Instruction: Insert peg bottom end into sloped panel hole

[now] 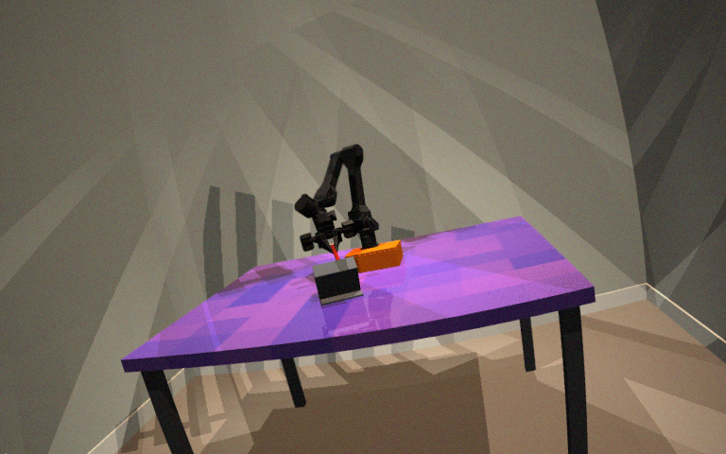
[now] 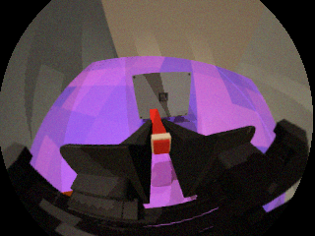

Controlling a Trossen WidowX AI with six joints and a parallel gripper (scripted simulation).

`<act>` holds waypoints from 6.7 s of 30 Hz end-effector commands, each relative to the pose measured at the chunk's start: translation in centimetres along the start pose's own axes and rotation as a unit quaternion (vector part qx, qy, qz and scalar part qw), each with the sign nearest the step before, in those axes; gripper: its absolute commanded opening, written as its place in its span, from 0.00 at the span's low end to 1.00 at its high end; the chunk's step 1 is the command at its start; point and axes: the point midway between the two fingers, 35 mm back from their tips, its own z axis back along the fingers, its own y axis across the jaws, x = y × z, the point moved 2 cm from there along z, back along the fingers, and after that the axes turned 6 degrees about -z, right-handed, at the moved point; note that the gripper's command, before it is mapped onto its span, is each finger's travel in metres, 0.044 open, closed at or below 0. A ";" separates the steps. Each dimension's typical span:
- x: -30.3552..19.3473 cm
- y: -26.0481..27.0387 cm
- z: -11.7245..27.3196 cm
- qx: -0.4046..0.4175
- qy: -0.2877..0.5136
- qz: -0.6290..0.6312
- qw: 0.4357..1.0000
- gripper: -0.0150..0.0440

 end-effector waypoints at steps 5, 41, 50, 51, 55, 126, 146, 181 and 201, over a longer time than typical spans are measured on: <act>-0.3 -0.4 0.6 -0.006 -0.019 0.006 1.000 0.25; 0.0 -1.7 -1.9 -0.022 -0.052 0.018 0.998 0.25; 0.1 -1.9 -2.7 -0.025 -0.059 0.020 0.998 0.25; 0.1 -1.9 -2.7 -0.025 -0.059 0.020 0.998 0.25; 0.1 -1.9 -3.0 -0.026 -0.061 0.020 0.998 0.25; 0.5 -2.2 -6.2 -0.026 -0.068 0.022 0.997 0.25; 0.5 -2.3 -7.3 -0.026 -0.069 0.022 0.997 0.25; 0.8 -2.4 -8.9 -0.026 -0.069 0.022 0.997 0.25; 0.7 -2.3 -8.9 -0.023 -0.068 0.023 0.997 0.57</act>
